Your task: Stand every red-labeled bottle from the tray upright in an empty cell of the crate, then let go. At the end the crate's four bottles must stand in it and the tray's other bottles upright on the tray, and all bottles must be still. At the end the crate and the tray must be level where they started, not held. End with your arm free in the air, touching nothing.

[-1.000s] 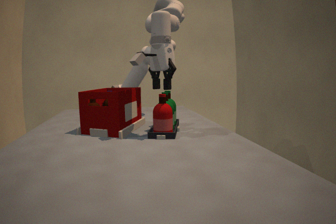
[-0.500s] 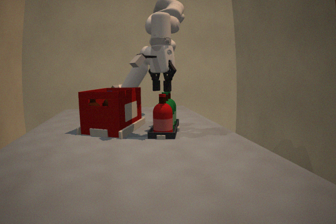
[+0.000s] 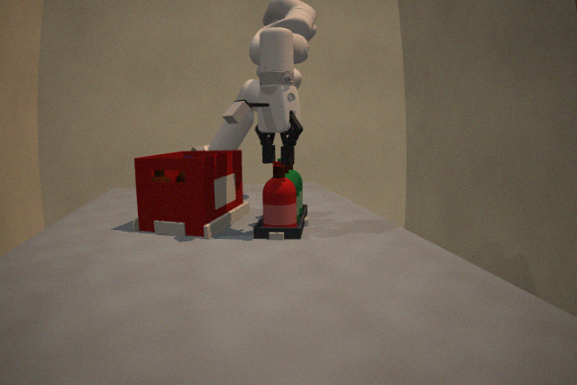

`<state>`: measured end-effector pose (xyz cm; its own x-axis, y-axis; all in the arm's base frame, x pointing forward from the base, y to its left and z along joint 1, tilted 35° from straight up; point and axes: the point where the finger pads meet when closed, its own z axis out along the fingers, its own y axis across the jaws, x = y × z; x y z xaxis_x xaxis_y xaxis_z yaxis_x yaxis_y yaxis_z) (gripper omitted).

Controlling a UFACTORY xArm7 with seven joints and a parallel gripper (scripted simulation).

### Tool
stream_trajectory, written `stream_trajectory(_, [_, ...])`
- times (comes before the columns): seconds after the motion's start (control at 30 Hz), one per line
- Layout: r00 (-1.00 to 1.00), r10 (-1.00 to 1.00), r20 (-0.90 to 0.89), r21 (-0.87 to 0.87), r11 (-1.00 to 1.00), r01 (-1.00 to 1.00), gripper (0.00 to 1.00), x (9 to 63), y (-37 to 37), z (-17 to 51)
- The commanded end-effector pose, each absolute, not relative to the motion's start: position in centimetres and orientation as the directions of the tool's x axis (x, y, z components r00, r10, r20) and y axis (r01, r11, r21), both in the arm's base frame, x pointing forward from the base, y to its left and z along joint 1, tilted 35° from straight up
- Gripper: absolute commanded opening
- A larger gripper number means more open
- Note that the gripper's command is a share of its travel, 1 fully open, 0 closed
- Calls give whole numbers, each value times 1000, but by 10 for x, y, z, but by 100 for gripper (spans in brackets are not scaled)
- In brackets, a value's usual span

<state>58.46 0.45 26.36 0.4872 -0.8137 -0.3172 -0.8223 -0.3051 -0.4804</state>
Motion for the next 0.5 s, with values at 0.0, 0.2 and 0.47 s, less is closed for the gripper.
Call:
stream_trajectory(0.0, [486,-816,-313,-484,-303,-821,65,587,4,263])
stream_trajectory(0.2, [486,-816,-313,-484,-303,-821,65,589,7,258])
stream_trajectory(0.47, [486,-816,-313,-484,-303,-821,65,590,10,254])
